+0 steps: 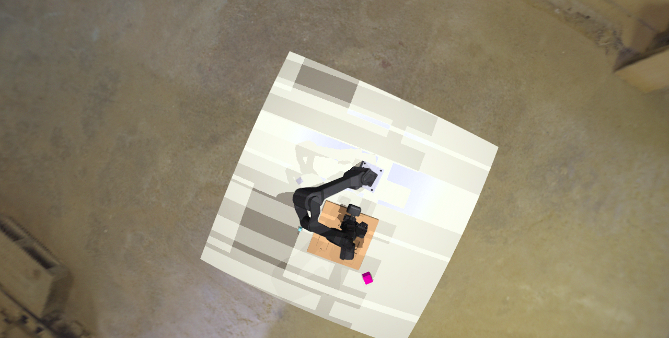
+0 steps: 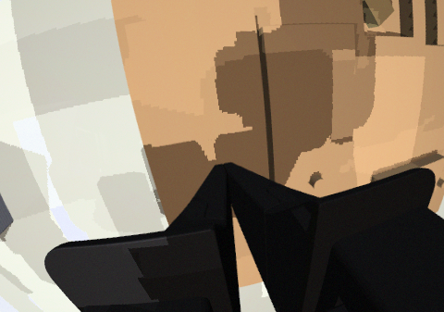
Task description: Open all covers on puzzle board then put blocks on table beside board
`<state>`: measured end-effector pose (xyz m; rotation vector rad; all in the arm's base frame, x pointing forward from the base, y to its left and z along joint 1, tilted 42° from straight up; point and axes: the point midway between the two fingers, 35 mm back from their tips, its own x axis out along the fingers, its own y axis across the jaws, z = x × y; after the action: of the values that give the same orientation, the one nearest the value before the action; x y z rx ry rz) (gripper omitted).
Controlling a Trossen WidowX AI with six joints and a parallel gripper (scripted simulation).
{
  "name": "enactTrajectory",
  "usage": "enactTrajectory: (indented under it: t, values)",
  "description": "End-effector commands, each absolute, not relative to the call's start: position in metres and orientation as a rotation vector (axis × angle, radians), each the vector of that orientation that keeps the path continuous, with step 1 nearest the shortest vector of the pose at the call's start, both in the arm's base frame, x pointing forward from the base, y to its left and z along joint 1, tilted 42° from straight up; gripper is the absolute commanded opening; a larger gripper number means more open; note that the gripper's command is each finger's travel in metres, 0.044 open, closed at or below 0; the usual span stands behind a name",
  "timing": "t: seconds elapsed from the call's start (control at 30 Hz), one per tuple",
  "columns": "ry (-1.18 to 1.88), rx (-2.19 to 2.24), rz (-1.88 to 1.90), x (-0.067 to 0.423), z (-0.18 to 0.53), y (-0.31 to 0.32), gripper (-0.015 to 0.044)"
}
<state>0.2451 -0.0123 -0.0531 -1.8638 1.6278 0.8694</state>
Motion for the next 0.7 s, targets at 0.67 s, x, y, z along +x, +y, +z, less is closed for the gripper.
enactTrajectory:
  t: [0.67]
  values:
    - [1.636, -1.872, 0.872, 0.243, -0.068, -0.025, 0.0]
